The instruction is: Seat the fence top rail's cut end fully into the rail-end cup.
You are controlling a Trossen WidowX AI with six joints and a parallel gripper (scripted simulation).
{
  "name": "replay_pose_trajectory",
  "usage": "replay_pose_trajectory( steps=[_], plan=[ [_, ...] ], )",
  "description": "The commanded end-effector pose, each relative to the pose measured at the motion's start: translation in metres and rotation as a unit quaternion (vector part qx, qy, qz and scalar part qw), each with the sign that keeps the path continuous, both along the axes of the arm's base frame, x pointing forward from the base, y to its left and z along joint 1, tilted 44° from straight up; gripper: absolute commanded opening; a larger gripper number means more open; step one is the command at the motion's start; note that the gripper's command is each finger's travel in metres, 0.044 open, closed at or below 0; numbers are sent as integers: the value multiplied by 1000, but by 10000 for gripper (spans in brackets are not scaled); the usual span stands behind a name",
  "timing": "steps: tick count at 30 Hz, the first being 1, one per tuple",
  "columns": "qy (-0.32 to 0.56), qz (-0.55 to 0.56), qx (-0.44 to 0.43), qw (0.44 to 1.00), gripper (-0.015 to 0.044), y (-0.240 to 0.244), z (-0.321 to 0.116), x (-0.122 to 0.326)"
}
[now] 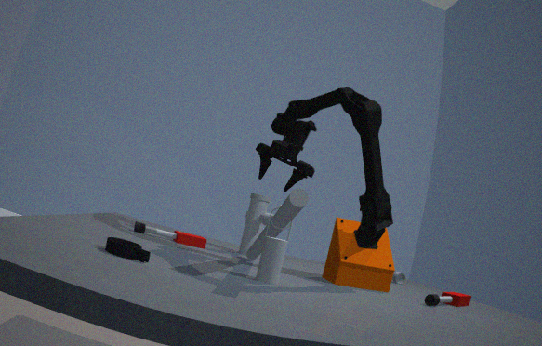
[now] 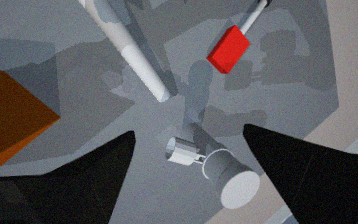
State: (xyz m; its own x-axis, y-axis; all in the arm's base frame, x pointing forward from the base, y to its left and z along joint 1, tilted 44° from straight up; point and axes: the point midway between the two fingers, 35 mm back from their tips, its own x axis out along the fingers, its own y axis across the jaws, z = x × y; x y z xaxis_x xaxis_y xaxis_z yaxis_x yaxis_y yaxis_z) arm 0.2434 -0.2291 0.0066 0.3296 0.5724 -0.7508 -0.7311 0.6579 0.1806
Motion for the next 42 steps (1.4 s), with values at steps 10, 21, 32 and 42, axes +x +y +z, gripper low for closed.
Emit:
replay_pose_trajectory(
  steps=[10,21,32,42],
  plan=[
    [-247,439,-62,861,440,-35,-67,-33],
    [-247,439,-62,861,440,-35,-67,-33],
    [-246,448,-71,856,440,-10,-93,-29],
    [-246,450,-73,856,440,-2,-102,-28]
  ],
)
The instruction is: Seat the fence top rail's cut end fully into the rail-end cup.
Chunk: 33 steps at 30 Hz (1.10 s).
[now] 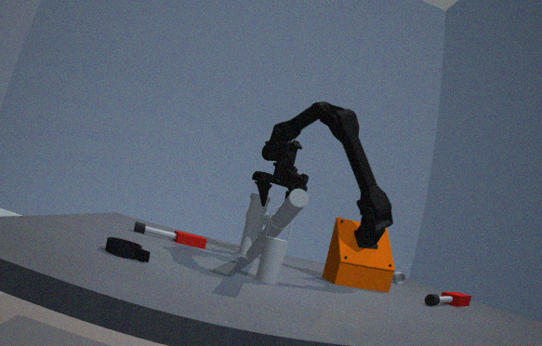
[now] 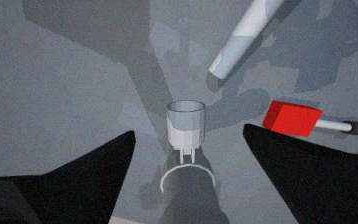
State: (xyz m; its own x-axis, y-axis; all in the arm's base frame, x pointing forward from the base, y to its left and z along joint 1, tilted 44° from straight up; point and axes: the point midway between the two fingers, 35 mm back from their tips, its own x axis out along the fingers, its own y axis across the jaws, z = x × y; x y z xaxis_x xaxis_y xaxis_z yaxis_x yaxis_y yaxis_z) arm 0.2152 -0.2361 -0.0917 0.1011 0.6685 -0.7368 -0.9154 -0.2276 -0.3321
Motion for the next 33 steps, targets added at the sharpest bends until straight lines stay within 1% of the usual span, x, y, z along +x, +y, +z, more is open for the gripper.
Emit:
replay_pose_trajectory(
  steps=[1,33],
  plan=[
    [1,-2,4,1000,440,6,-5,1],
    [1,-2,4,1000,440,41,-43,7]
  ],
)
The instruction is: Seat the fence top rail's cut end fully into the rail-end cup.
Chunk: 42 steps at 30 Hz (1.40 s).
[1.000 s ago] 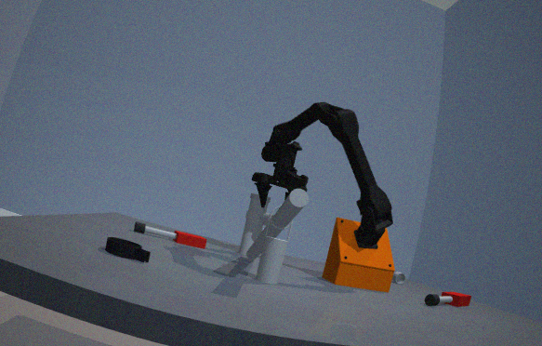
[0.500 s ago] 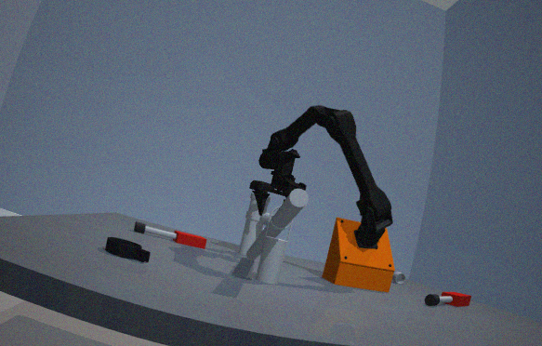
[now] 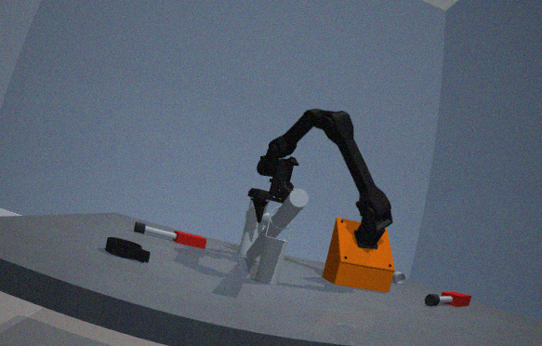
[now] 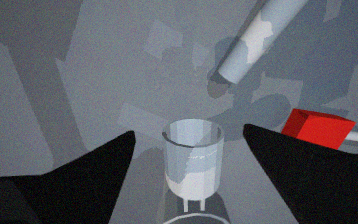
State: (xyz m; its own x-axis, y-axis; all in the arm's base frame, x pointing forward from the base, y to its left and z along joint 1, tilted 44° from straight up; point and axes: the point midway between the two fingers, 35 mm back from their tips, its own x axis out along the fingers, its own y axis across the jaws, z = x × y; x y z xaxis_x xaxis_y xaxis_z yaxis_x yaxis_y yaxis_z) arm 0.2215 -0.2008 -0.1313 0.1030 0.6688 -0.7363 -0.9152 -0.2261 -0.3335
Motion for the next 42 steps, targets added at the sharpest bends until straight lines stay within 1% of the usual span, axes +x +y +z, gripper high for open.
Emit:
replay_pose_trajectory(
  steps=[1,8,21,24,27,42],
  plan=[
    [2,-1,4,1000,440,7,-5,0],
    [1,-1,4,1000,440,14,-11,1],
    [1,-1,4,1000,99,14,-11,1],
    [1,-1,4,1000,79,14,-11,1],
    [9,-9,5,1000,0,14,-10,2],
    [52,-57,12,997,0,16,-7,14]
  ],
)
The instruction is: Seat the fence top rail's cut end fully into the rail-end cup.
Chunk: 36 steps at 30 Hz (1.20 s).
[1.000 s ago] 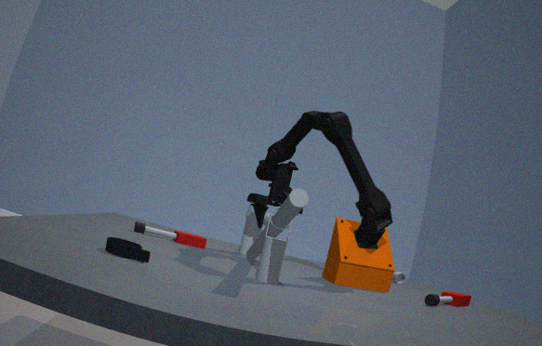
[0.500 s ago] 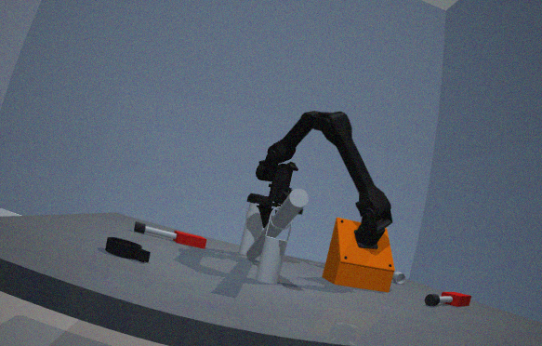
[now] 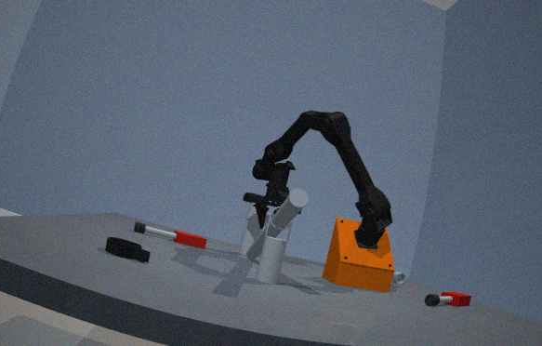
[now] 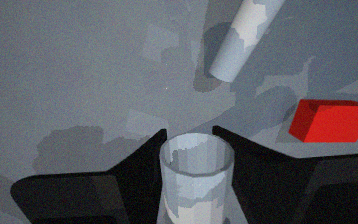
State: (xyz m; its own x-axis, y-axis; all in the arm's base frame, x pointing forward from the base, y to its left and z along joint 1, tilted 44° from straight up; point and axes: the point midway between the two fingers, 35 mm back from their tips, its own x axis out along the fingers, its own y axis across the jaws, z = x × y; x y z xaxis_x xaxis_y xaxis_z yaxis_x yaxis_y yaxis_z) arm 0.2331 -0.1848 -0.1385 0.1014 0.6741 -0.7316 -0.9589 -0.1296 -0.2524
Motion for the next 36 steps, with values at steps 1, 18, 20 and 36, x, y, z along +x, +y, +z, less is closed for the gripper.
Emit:
replay_pose_trajectory(
  steps=[1,18,20,36],
  plan=[
    [9,-11,2,1000,0,0,1,3],
    [56,-62,10,996,0,1,3,16],
    [61,-68,10,996,0,1,4,17],
    [105,-115,17,988,0,0,5,29]
  ],
)
